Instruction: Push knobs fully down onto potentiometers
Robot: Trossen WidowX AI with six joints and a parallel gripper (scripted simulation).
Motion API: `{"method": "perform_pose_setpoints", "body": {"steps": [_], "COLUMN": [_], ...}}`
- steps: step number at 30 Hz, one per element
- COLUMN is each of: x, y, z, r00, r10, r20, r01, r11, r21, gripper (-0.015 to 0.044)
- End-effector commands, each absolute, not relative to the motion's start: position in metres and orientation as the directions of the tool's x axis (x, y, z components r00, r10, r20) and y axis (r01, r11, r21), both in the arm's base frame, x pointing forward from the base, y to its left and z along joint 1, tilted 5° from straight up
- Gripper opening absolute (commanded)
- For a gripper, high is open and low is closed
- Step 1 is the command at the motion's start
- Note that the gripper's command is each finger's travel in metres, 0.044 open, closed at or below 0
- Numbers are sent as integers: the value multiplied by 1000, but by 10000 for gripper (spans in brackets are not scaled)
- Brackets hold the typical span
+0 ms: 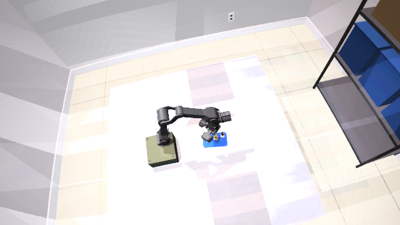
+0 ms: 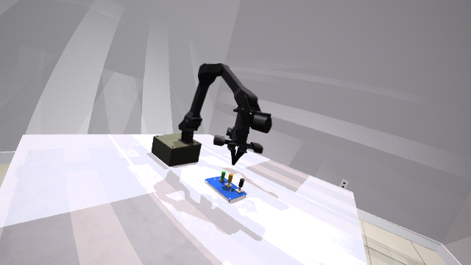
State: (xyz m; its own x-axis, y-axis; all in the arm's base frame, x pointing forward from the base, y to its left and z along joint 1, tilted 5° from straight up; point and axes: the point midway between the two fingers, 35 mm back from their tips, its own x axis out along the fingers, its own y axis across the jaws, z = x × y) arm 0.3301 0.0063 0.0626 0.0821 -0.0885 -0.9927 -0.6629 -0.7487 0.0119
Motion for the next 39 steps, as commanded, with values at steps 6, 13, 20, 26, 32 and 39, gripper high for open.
{"method": "perform_pose_setpoints", "body": {"steps": [6,13,20,26,32,39], "x": [332,333,334,335,335,336], "y": [7,7,6,5,5,4], "z": [65,67,58,48,42,31], "r00": [69,62,60,60,60,60], "r10": [-82,-80,-80,-80,-80,-80], "r20": [-994,-995,-995,-995,-995,-995], "r01": [-419,-188,-136,-136,-136,-136], "r11": [-907,-980,-988,-988,-988,-988], "r21": [45,67,71,71,71,72], "gripper": [0,0,0,0,0,0]}}
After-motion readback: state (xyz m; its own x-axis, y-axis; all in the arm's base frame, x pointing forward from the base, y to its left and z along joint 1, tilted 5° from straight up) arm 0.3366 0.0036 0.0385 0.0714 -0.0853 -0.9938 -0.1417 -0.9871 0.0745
